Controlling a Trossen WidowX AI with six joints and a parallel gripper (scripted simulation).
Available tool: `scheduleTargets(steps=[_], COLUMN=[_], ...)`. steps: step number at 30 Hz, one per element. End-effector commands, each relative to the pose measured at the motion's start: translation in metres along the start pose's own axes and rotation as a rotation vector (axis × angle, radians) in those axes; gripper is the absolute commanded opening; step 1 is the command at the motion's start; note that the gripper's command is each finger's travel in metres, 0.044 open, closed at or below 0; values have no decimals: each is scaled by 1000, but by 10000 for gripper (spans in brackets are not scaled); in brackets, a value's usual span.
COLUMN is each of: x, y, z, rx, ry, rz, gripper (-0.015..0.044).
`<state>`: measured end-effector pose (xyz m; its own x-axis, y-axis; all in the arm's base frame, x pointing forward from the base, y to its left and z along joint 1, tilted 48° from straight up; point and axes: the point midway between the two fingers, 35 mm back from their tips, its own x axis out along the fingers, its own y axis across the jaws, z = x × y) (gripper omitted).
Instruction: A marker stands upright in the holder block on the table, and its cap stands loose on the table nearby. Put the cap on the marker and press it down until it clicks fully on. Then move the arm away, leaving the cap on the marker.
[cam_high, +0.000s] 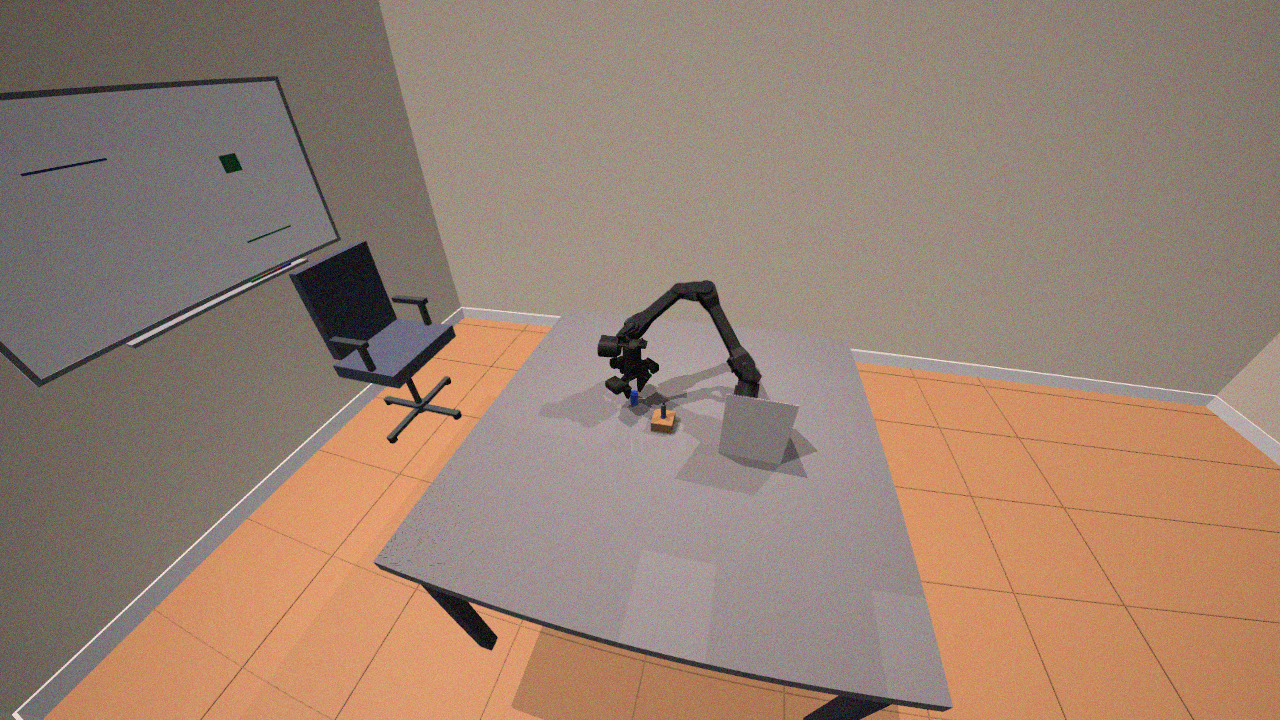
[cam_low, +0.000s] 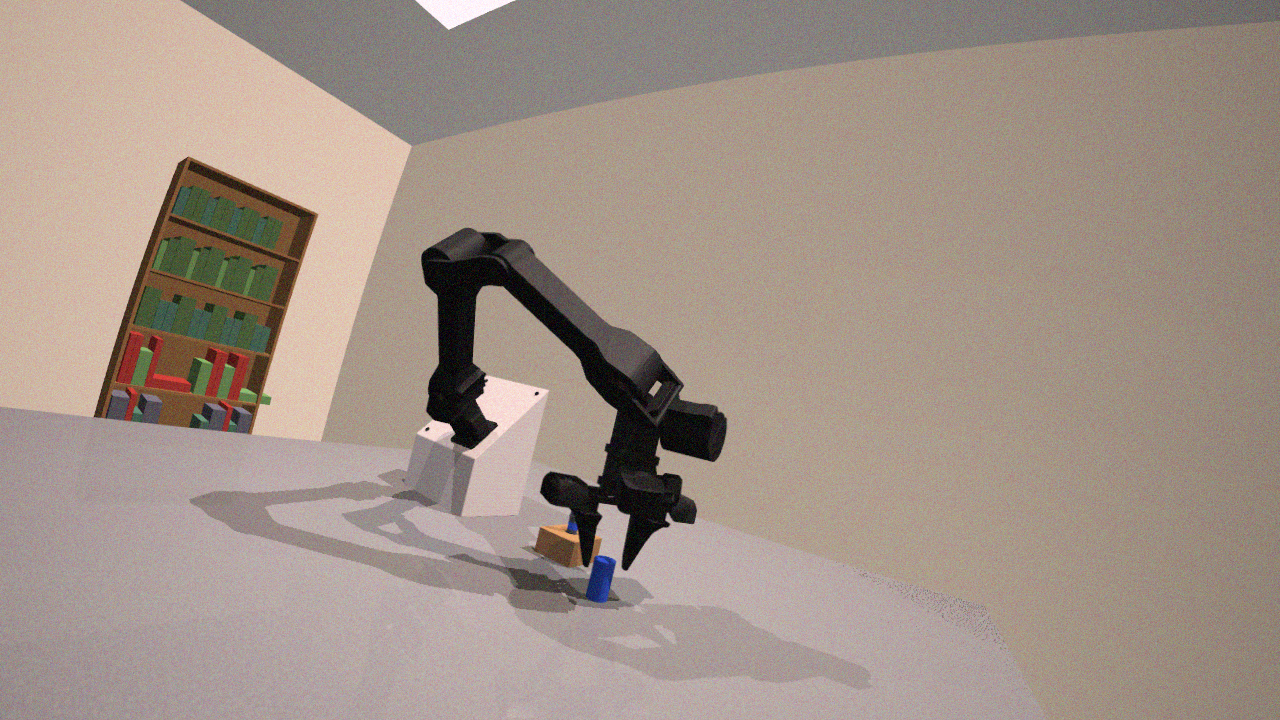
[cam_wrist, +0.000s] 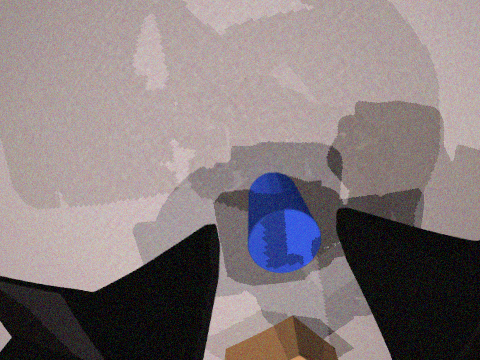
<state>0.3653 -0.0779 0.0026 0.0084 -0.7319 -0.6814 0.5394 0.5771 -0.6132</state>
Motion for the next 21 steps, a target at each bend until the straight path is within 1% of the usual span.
scheduleTargets(steps=[1,15,19,21], x=[7,27,27,27], y=[-1,-2,-2,-2], z=[-1,-1,-1,-1], rx=[-7,-7,-7,-7], ry=[-2,-3,-3,-3], rz=[-6,-8,-8,-8], gripper=[237,237,132,118])
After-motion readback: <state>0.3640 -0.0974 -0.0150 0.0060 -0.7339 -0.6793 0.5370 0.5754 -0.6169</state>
